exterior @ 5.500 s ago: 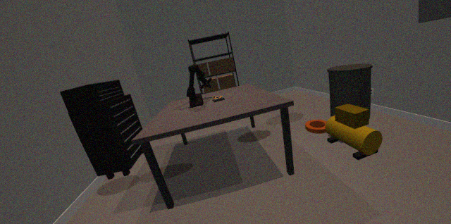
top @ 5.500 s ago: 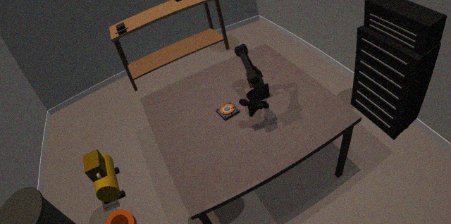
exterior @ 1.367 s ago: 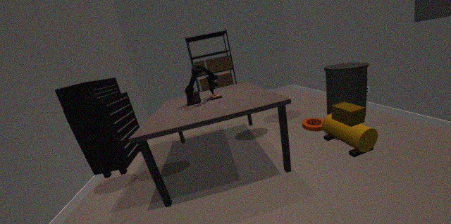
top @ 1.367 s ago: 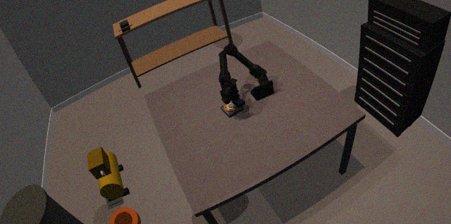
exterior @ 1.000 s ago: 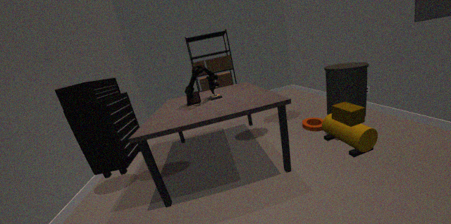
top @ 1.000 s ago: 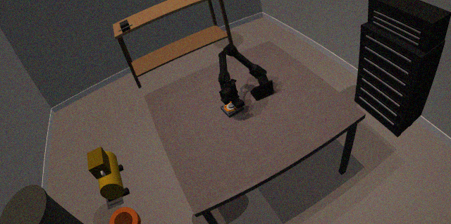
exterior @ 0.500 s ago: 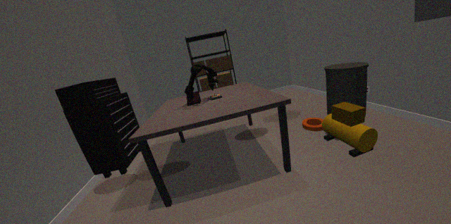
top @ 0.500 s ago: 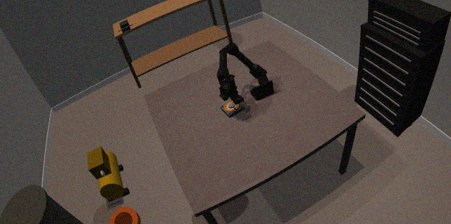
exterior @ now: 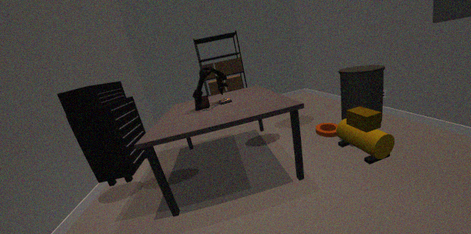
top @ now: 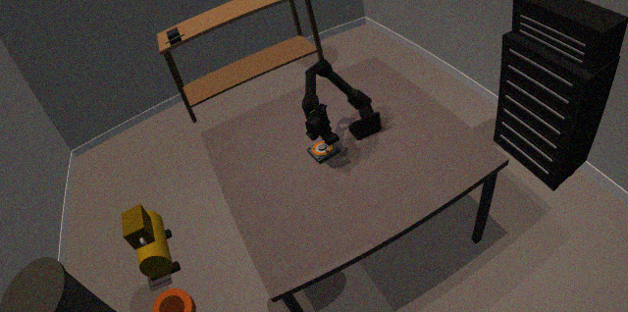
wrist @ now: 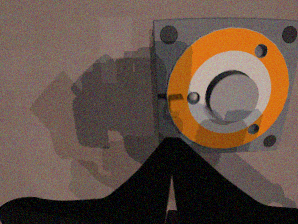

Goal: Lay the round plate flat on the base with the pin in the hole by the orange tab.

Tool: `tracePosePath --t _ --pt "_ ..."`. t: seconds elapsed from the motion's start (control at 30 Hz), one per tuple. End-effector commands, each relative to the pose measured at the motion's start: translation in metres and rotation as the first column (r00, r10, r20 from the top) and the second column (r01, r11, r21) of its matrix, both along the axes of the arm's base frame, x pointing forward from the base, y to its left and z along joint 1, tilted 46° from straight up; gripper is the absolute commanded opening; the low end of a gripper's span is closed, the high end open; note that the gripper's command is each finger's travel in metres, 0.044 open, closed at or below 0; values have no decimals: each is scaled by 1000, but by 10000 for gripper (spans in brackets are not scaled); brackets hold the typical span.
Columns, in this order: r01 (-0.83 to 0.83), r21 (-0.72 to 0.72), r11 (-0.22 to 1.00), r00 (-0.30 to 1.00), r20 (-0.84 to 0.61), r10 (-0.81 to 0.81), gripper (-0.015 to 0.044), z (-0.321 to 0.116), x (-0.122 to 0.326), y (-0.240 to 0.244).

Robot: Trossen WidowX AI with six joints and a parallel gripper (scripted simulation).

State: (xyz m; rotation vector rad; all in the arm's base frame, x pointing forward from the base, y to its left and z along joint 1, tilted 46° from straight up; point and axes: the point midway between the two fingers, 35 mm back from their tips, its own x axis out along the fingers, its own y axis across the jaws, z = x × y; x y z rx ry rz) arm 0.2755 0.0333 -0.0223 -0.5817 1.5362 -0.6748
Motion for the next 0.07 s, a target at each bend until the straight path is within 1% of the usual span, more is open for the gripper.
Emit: tracePosePath --t 0.0,0.03 --pt "-5 -1 1000 1000 -5 5 0 -1 0 0" --pt "-5 -1 1000 1000 -5 5 0 -1 0 0"
